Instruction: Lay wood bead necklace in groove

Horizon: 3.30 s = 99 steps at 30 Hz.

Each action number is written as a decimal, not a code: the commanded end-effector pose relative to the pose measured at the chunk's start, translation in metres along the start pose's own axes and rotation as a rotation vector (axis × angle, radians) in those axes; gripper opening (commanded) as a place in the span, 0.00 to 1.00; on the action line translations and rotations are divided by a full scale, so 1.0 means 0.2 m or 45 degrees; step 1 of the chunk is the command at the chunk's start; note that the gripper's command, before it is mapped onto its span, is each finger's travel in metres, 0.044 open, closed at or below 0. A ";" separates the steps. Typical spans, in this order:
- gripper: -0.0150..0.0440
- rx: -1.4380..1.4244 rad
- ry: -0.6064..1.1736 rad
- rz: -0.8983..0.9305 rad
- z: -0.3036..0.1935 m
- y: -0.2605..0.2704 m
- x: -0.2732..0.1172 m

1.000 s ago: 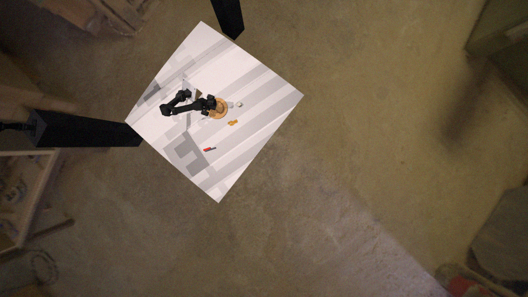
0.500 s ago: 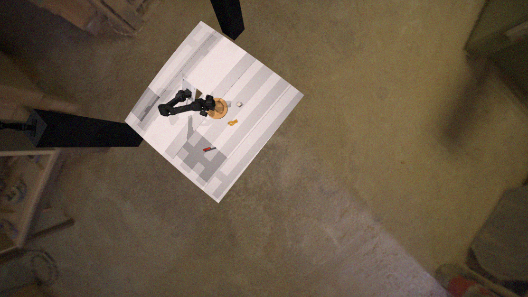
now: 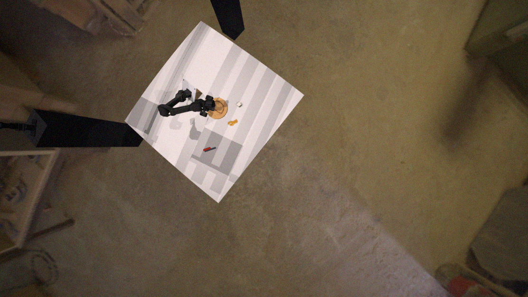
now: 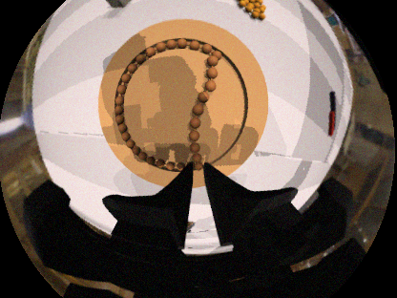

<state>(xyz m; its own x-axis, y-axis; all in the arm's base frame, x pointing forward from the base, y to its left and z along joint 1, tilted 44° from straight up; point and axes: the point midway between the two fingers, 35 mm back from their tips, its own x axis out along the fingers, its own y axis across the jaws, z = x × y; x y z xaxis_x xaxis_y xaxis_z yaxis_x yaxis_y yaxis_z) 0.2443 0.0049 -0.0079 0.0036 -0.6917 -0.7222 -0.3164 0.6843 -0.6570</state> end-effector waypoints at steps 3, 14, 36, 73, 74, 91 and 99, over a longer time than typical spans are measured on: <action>0.57 0.000 0.000 0.002 0.00 0.00 0.00; 1.00 -0.004 0.004 -0.004 0.00 0.00 -0.02; 1.00 -0.003 0.003 -0.005 -0.01 0.00 -0.03; 0.46 0.061 -0.002 -0.004 0.05 0.02 -0.04; 0.46 0.061 -0.001 -0.004 0.05 0.02 -0.03; 0.25 0.064 0.001 0.003 0.05 0.02 0.00; 0.25 0.064 0.001 0.003 0.05 0.02 0.00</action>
<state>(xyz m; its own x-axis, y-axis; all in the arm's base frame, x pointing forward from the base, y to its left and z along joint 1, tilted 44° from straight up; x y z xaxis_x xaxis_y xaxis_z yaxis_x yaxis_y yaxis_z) 0.2525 0.0095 -0.0132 0.0018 -0.6906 -0.7233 -0.2688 0.6963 -0.6655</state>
